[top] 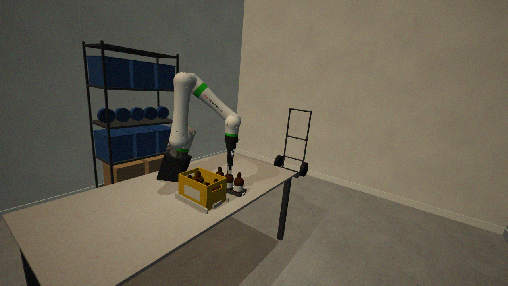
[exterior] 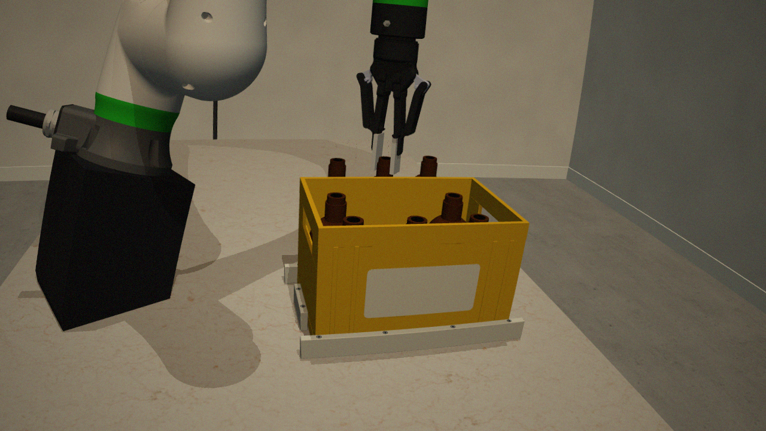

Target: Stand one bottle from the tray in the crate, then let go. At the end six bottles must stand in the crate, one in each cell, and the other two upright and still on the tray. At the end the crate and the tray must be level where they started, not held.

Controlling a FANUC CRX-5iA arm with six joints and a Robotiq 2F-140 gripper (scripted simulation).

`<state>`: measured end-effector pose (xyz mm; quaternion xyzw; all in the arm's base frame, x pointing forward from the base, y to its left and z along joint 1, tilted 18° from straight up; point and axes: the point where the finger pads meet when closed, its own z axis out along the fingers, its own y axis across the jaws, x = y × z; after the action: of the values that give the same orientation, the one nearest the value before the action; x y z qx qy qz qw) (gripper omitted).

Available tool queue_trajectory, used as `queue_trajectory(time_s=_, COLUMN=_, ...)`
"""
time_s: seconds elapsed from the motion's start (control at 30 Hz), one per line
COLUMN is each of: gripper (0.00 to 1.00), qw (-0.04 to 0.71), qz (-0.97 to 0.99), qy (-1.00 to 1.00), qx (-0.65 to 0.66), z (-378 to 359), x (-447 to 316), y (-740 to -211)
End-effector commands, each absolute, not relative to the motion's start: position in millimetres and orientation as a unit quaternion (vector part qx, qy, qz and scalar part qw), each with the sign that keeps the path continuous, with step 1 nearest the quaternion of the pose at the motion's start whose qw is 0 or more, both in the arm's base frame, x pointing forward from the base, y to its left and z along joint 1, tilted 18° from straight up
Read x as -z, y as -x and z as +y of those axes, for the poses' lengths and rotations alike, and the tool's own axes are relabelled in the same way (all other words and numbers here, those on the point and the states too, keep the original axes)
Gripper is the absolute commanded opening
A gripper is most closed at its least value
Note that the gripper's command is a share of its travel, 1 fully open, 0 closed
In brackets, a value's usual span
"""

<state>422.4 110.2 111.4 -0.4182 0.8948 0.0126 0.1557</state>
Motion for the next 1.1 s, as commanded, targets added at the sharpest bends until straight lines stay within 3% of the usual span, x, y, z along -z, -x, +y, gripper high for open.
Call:
queue_trajectory(time_s=0.0, gripper=0.0, qw=0.156, qz=0.895, qy=0.418, qx=-0.013, z=110, x=-112, y=-422)
queue_trajectory(time_s=1.07, gripper=0.0, qw=0.156, qz=0.895, qy=0.418, qx=-0.013, z=105, x=-140, y=-413)
